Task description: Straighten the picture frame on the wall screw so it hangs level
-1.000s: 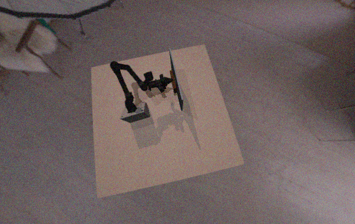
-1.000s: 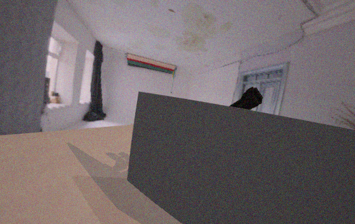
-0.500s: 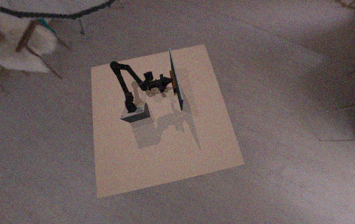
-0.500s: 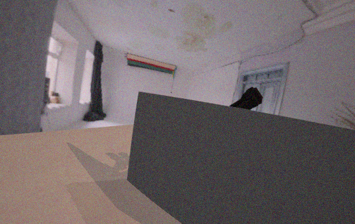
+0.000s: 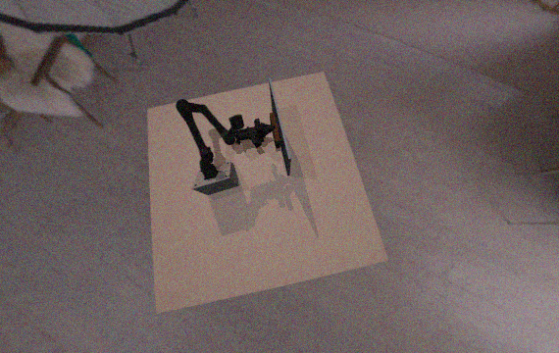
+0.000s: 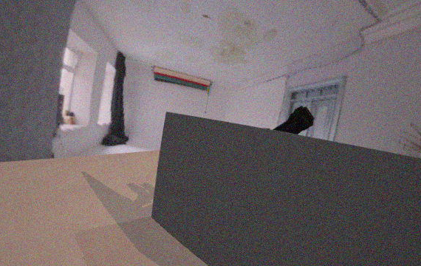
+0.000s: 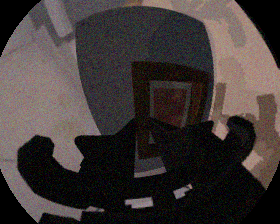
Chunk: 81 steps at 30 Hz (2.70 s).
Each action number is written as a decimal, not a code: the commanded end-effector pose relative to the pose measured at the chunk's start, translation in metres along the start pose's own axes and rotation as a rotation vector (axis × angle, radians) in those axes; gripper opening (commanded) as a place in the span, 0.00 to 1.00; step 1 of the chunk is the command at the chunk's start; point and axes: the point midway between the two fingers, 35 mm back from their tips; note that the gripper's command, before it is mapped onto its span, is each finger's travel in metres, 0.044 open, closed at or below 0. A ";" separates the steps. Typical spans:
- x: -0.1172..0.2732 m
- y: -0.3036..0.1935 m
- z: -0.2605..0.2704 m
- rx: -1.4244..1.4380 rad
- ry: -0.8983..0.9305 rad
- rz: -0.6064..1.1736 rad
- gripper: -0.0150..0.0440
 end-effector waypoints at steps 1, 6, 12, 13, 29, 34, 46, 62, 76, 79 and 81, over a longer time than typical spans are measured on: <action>0.000 -0.001 0.005 0.000 0.013 0.002 0.25; 0.000 -0.001 0.007 0.001 0.013 0.002 0.25; 0.000 -0.001 0.008 0.001 0.013 0.002 0.25; 0.000 -0.001 0.008 0.001 0.013 0.002 0.25; 0.000 -0.001 0.006 0.000 0.013 0.002 0.25; 0.000 -0.002 0.006 0.000 0.013 0.002 0.25; 0.000 -0.003 0.006 0.000 0.013 0.002 0.25; 0.000 -0.009 0.006 0.000 0.013 0.002 0.25; 0.000 -0.010 0.006 0.000 0.013 0.002 0.25; 0.000 -0.009 0.005 0.000 0.013 0.002 0.25; 0.000 -0.009 0.006 0.000 0.013 0.002 0.25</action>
Point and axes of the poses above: the point midway between the two fingers, 35 mm back from their tips, its own x axis back along the fingers, its own z axis across the jaws, y = z × x, and after that the axes turned 10 degrees about -x, right-handed
